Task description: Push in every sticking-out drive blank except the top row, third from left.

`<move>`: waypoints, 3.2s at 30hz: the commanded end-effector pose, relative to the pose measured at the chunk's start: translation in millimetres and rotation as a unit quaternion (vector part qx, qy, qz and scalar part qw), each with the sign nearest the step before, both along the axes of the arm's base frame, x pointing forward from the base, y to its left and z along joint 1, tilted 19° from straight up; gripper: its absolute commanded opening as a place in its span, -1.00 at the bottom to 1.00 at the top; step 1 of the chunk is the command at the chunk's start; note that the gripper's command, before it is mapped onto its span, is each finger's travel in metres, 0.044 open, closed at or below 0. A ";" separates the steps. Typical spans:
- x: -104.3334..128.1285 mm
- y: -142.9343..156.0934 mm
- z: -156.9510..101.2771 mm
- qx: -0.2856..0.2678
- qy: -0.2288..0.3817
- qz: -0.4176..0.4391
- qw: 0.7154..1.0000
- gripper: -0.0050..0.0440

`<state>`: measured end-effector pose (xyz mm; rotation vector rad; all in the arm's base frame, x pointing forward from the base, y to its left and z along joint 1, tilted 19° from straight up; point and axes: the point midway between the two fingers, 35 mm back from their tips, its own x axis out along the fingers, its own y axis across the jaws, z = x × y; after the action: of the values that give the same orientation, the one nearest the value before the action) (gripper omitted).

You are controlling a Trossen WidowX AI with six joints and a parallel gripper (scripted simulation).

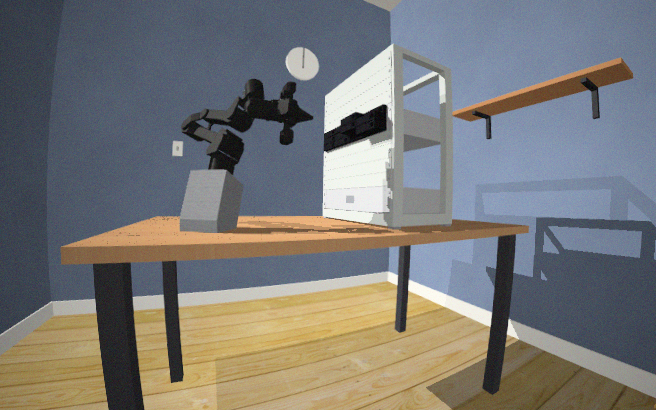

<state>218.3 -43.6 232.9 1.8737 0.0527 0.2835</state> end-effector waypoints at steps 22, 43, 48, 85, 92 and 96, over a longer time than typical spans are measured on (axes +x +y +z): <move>51.7 32.7 26.6 -0.010 -0.005 -0.008 1.000 -0.80; 93.8 60.4 40.5 -0.010 -0.005 -0.008 1.000 -0.80; 98.3 63.3 42.0 -0.010 -0.005 -0.008 1.000 -0.80; 136.7 70.9 49.2 -0.010 -0.005 -0.008 1.000 -0.80; 136.7 70.9 49.2 -0.010 -0.005 -0.008 1.000 -0.80; 136.8 70.8 52.7 -0.010 -0.005 -0.008 1.000 -0.80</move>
<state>355.2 27.6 271.9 1.8583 0.0535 0.2567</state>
